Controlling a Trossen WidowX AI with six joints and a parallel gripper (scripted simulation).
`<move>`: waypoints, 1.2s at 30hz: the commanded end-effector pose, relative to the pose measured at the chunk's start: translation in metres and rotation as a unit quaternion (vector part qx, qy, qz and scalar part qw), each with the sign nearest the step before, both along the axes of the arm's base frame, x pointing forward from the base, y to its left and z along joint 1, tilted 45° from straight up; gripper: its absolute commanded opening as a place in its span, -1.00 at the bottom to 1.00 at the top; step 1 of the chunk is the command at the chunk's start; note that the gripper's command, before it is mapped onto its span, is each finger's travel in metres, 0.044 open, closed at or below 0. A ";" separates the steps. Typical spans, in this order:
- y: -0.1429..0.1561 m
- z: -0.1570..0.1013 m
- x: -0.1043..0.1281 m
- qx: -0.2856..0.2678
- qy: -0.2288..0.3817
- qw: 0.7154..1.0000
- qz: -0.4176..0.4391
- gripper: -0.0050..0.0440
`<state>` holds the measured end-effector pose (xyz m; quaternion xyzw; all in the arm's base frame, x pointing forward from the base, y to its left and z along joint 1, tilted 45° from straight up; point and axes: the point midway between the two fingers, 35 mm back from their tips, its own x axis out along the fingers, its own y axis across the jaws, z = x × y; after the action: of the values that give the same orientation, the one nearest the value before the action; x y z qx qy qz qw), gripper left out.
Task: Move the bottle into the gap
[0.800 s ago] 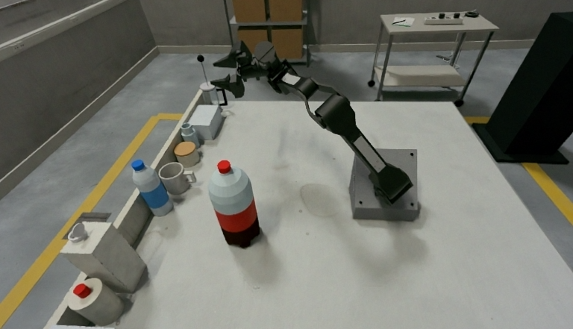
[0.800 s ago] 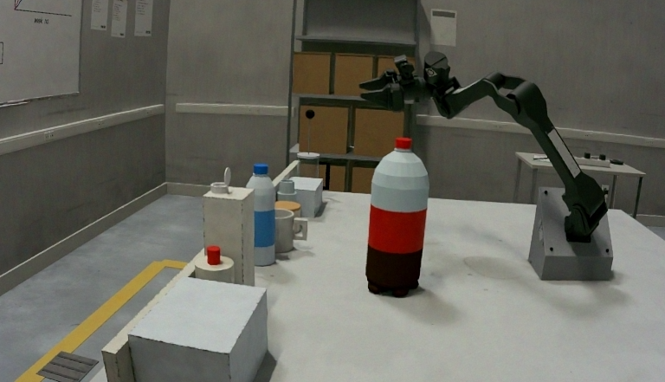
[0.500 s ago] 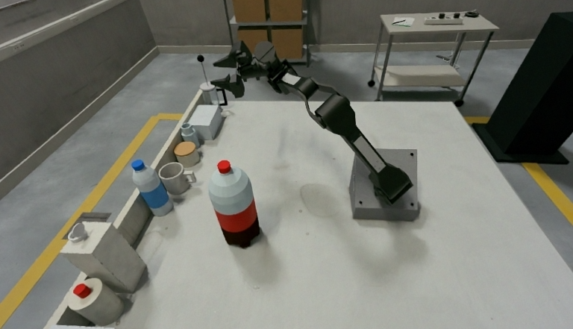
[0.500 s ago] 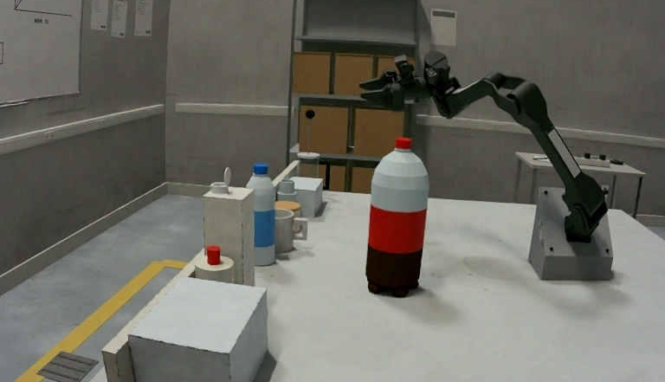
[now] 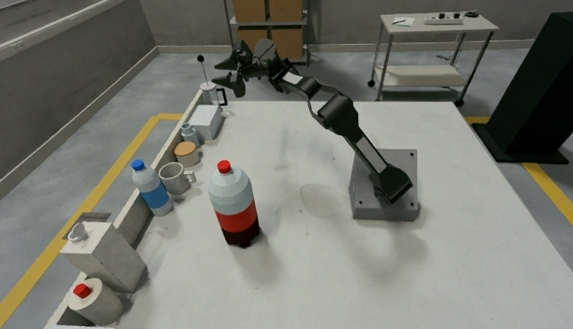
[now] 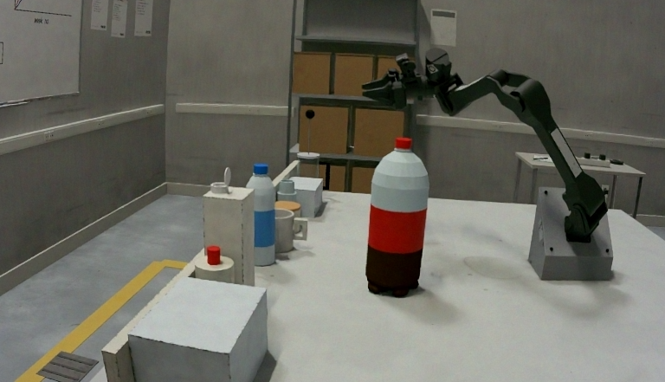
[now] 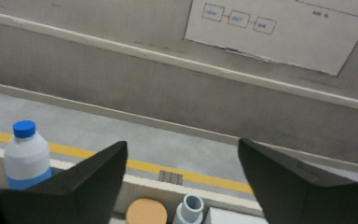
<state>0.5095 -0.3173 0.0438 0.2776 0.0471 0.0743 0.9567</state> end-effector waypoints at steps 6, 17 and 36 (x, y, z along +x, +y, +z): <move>0.015 0.085 -0.026 -0.009 0.016 1.000 0.020 -0.44; 0.047 0.135 -0.065 0.006 0.047 0.998 0.040 -0.80; 0.131 0.191 -0.156 0.044 0.091 0.992 0.080 -0.81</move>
<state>0.3796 -0.2087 0.2203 0.3199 0.1426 0.1194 0.9290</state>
